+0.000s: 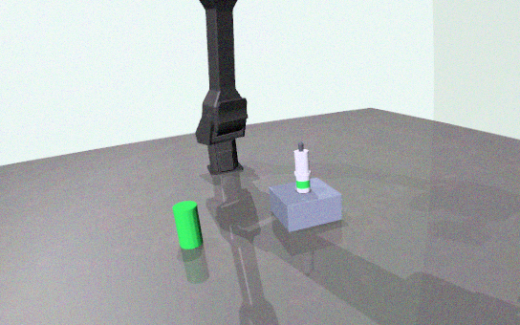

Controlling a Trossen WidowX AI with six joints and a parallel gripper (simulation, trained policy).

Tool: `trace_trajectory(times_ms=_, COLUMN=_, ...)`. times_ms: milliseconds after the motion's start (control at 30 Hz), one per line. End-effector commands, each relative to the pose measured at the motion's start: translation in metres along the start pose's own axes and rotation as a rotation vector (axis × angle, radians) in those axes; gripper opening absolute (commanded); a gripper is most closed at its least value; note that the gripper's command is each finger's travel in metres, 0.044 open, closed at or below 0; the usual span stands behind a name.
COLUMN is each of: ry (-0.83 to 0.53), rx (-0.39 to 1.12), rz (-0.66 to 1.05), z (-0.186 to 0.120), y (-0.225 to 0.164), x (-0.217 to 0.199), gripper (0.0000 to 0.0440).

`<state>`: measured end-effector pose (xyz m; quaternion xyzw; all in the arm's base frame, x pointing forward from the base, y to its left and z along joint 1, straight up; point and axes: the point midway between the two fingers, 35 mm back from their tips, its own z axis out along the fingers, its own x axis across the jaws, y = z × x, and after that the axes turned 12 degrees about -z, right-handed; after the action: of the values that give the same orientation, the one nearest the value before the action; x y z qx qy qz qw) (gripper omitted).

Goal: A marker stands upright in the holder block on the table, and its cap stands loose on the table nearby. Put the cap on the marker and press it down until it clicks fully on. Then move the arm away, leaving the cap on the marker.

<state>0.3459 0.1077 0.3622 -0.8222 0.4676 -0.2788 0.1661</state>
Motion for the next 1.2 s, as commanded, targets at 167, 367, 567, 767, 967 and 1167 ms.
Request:
trace_trajectory(times_ms=167, ry=-0.009, rx=-0.056, rz=0.042, z=0.006, y=0.014, x=0.012, gripper=0.0336)
trace_trajectory(times_ms=367, ry=-0.014, rx=-0.095, rz=0.070, z=0.011, y=0.024, x=0.021, gripper=0.0335)
trace_trajectory(times_ms=567, ry=-0.018, rx=-0.133, rz=0.098, z=0.015, y=0.034, x=0.030, gripper=0.0335)
trace_trajectory(times_ms=767, ry=-0.022, rx=-0.170, rz=0.125, z=0.020, y=0.043, x=0.038, gripper=0.0335)
trace_trajectory(times_ms=967, ry=-0.027, rx=-0.206, rz=0.152, z=0.024, y=0.052, x=0.046, gripper=0.0334)
trace_trajectory(times_ms=1167, ry=-0.028, rx=-0.229, rz=0.178, z=0.029, y=0.059, x=0.054, gripper=0.0333)
